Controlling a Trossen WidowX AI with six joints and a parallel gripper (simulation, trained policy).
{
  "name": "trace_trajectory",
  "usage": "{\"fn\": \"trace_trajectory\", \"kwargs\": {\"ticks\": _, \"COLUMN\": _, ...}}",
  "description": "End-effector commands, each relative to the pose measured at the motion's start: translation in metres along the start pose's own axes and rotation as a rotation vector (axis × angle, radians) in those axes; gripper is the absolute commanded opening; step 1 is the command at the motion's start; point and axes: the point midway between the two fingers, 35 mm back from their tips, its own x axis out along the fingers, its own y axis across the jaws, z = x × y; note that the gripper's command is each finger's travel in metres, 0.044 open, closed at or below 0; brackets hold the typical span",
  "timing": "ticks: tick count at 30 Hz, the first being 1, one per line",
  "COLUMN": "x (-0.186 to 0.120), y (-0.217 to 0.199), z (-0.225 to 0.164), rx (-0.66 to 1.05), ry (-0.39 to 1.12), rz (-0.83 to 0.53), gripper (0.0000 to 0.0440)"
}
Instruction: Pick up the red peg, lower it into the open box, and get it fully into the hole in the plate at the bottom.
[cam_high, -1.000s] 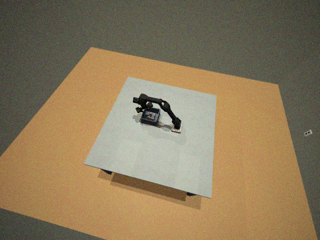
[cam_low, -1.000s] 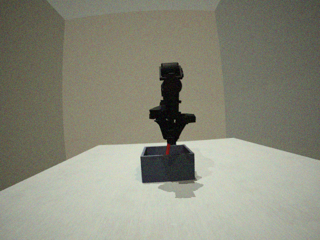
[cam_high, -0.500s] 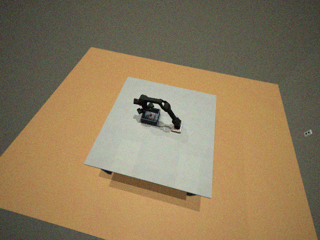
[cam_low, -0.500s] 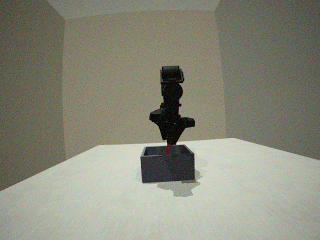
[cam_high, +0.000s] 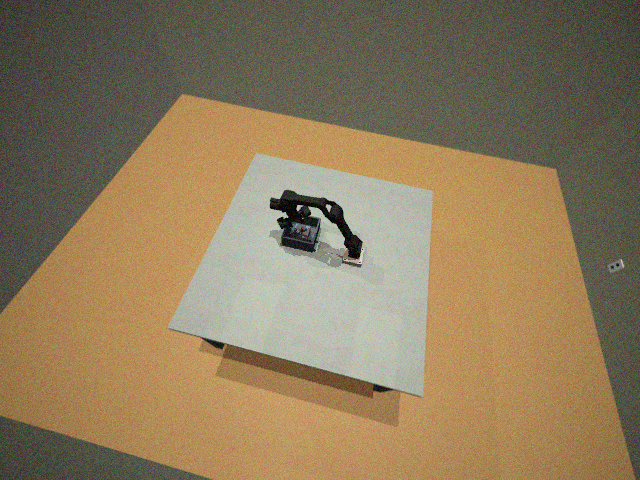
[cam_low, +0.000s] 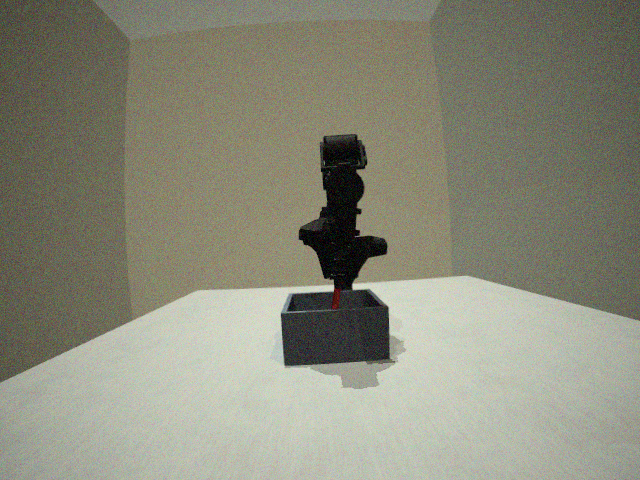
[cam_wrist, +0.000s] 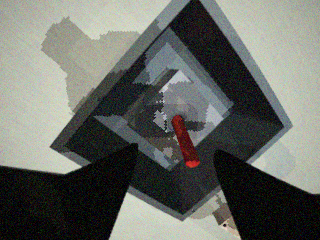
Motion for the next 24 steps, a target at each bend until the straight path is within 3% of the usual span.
{"fn": "trace_trajectory", "kwargs": {"ticks": 1, "x": 0.0, "y": -0.005, "z": -0.003, "rx": -0.013, "ry": 0.006, "rz": -0.007, "gripper": 0.0285}}
{"fn": "trace_trajectory", "kwargs": {"ticks": 24, "x": -0.012, "y": -0.007, "z": -0.006, "rx": -0.047, "ry": -0.002, "rz": 0.042, "gripper": 0.0303}}
